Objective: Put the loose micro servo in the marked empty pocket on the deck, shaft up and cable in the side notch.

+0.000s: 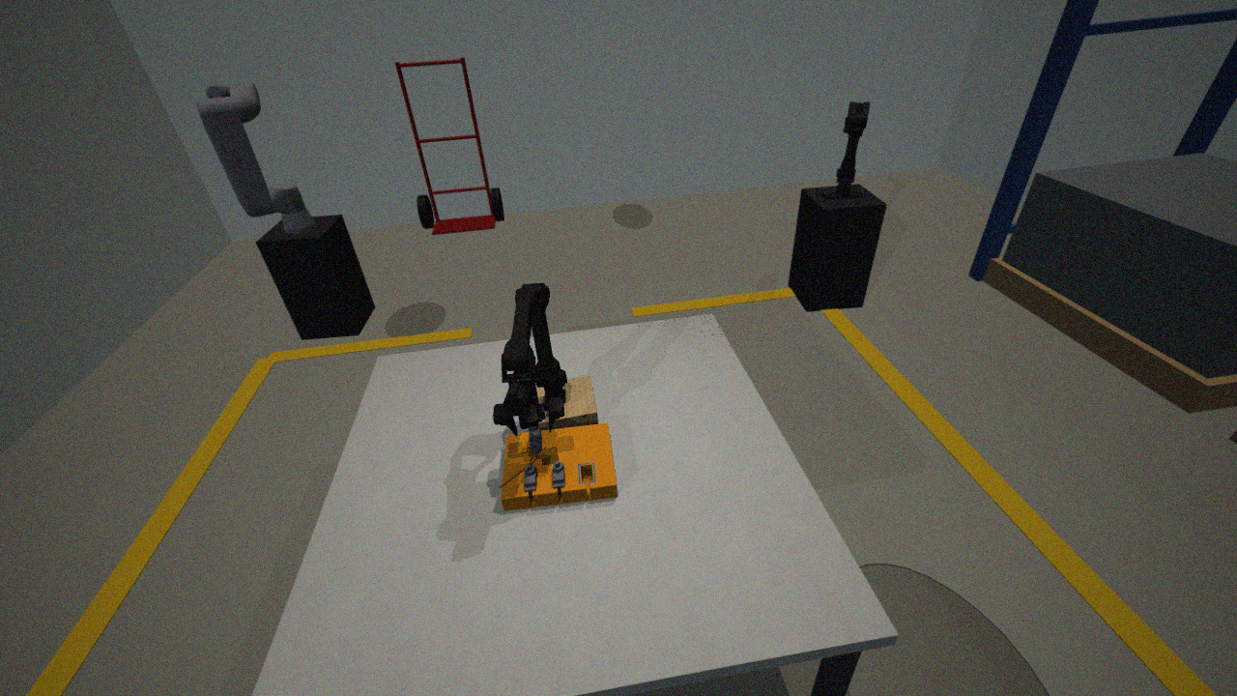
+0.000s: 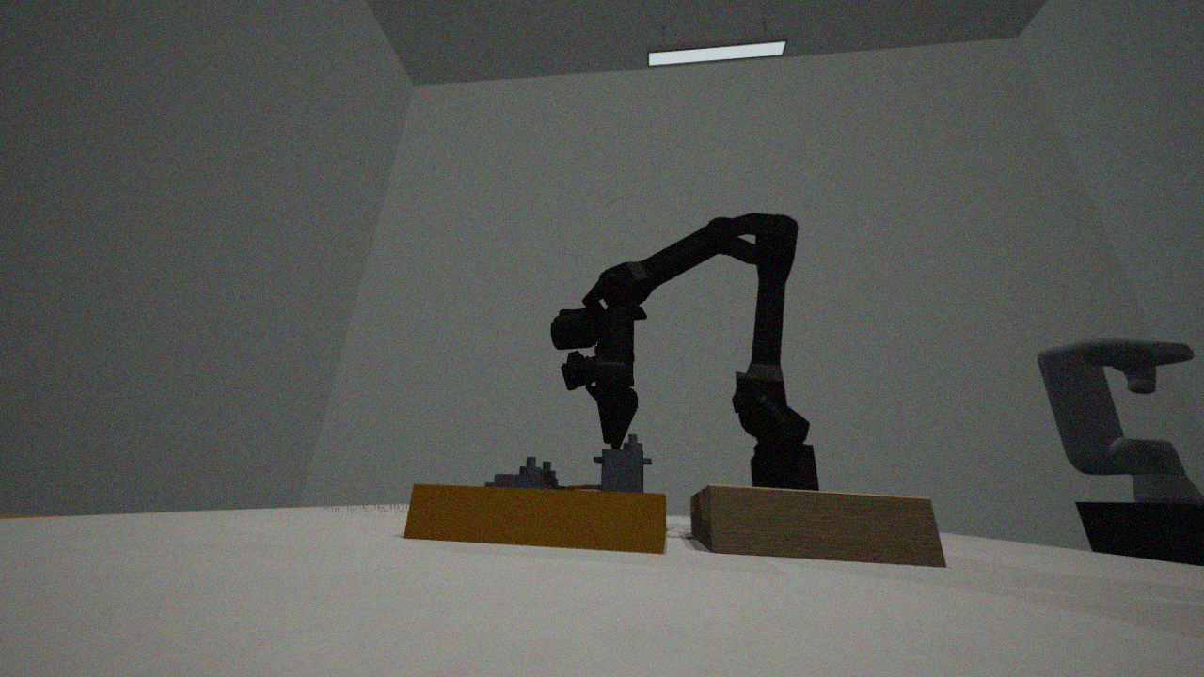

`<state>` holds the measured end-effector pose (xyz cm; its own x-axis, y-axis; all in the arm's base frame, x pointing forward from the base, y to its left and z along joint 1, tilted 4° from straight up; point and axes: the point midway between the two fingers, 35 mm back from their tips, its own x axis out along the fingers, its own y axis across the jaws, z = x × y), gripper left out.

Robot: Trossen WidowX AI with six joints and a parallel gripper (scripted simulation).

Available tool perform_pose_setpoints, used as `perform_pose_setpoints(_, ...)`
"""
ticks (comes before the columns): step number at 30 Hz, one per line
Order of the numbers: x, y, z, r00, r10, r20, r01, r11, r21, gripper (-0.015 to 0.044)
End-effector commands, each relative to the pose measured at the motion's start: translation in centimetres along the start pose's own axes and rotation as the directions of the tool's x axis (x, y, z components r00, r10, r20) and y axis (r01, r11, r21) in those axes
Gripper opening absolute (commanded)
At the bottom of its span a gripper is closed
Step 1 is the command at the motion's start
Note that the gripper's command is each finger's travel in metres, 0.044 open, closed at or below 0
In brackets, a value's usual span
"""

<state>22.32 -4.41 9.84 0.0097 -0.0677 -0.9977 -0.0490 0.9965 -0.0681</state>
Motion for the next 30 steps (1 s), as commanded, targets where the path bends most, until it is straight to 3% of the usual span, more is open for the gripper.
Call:
perform_pose_setpoints(1, 0.8, 0.1, -0.1, 1.0, 0.005, -0.006, -0.005, 1.0, 0.001, 0.044)
perform_pose_setpoints(7, 1.5, 0.1, -0.1, 1.0, 0.005, -0.006, -0.005, 1.0, 0.001, 0.044)
perform_pose_setpoints(19, 1.5, 0.1, -0.1, 1.0, 0.005, -0.006, -0.005, 1.0, 0.001, 0.0125)
perform_pose_setpoints(25, 1.5, 0.1, -0.1, 1.0, 0.005, -0.006, -0.005, 1.0, 0.001, 0.0085)
perform_pose_setpoints(28, 1.1, 0.1, -0.1, 1.0, 0.005, -0.006, -0.005, 1.0, 0.001, 0.0006)
perform_pose_setpoints(30, 0.4, 0.1, -0.1, 1.0, 0.005, -0.006, -0.005, 1.0, 0.001, 0.0)
